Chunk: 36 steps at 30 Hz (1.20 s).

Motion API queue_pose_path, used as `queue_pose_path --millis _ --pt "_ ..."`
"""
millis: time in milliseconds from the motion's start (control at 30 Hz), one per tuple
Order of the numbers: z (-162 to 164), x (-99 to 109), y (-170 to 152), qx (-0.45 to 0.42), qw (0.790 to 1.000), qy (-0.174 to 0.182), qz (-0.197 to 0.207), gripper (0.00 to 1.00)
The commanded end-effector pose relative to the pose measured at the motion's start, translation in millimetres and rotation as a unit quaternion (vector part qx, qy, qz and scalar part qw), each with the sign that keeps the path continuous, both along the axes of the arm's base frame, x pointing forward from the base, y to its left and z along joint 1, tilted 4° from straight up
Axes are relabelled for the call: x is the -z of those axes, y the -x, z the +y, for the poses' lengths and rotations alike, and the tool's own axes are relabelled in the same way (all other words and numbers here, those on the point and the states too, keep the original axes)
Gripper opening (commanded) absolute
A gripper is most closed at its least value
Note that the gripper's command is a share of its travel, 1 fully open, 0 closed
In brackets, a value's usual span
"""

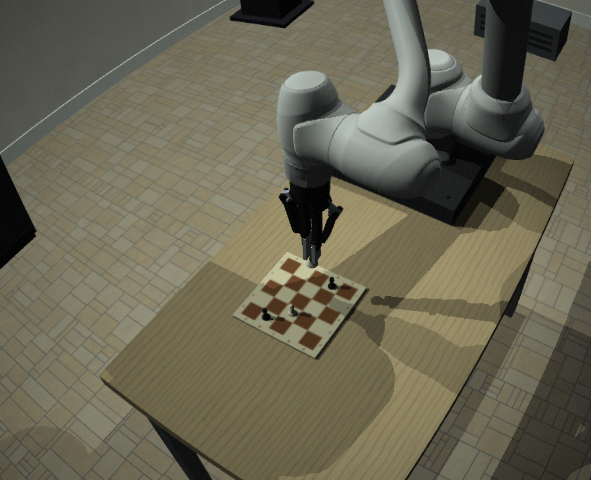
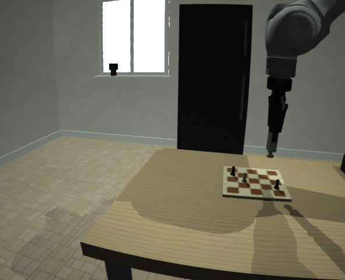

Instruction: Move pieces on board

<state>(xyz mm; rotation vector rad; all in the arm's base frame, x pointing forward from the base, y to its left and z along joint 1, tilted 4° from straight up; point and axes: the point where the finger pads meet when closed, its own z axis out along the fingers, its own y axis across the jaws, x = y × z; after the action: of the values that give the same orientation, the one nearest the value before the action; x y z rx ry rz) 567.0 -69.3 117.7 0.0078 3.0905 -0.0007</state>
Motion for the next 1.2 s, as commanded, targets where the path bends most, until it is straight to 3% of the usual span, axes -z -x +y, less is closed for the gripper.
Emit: queue_pose_path --millis 0,200,400,467,500,700,967,1033,1067,1167 --pt "6 0 -1 -0.139 0.990 -0.002 -0.004 0.00" --pt "16 -1 -2 -0.283 0.959 0.014 -0.004 0.00" --pt "27 -2 -3 -0.424 0.905 0.030 -0.003 0.00" --pt "27 -2 -3 -0.424 0.905 0.030 -0.003 0.00" --pt "29 -2 -3 -0.490 0.871 0.037 -0.002 0.00" --pt "39 -3 -4 -0.606 0.794 0.052 0.001 0.00" --pt "50 -4 -4 -0.752 0.656 0.071 0.008 0.00" --pt "50 -4 -4 -0.752 0.656 0.071 0.008 0.00" --pt "51 -4 -4 -0.798 0.598 0.076 0.010 0.00" --pt "54 -4 -4 -0.834 0.545 0.081 0.013 0.00"
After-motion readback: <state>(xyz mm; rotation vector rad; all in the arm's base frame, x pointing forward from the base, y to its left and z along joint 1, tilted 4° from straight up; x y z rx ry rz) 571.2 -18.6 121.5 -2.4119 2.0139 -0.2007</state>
